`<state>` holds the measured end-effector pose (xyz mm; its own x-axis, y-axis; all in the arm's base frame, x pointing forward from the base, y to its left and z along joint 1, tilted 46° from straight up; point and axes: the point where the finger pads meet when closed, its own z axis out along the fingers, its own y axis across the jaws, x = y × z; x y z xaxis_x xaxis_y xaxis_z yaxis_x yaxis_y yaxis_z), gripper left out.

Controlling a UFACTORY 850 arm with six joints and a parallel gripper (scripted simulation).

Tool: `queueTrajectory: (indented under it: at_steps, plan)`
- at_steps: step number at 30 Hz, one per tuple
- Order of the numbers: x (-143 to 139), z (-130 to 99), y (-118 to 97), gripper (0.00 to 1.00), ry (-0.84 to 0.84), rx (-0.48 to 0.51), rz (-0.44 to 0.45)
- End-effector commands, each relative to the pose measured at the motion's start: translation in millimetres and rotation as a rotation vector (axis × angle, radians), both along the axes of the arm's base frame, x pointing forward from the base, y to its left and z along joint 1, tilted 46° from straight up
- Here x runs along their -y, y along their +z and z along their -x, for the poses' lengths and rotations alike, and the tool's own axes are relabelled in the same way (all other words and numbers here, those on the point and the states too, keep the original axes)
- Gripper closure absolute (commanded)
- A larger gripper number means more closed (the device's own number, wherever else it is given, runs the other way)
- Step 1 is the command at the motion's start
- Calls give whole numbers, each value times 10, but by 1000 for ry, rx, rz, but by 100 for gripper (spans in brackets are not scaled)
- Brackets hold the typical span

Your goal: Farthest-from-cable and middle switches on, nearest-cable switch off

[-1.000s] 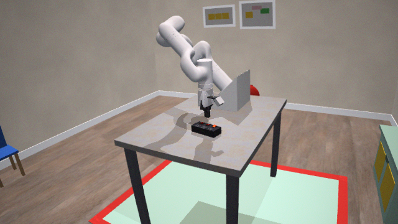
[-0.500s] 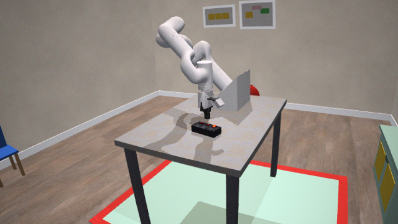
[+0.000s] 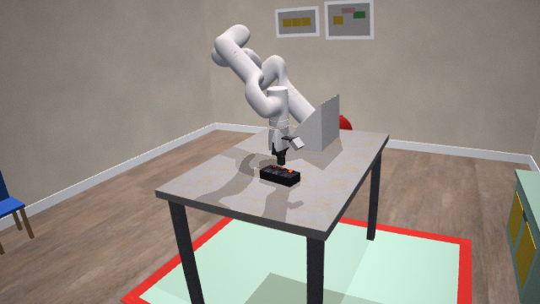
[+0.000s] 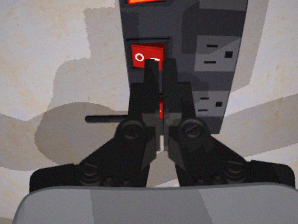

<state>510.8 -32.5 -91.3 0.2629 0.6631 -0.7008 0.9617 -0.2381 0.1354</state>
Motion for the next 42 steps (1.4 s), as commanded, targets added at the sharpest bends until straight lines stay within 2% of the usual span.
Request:
queueTrajectory:
  at_steps: [1, 42]
  plan:
    - [27, -7, -26, 100, 1, 2, 0]
    - [110, -2, -102, 100, 1, 2, -1]
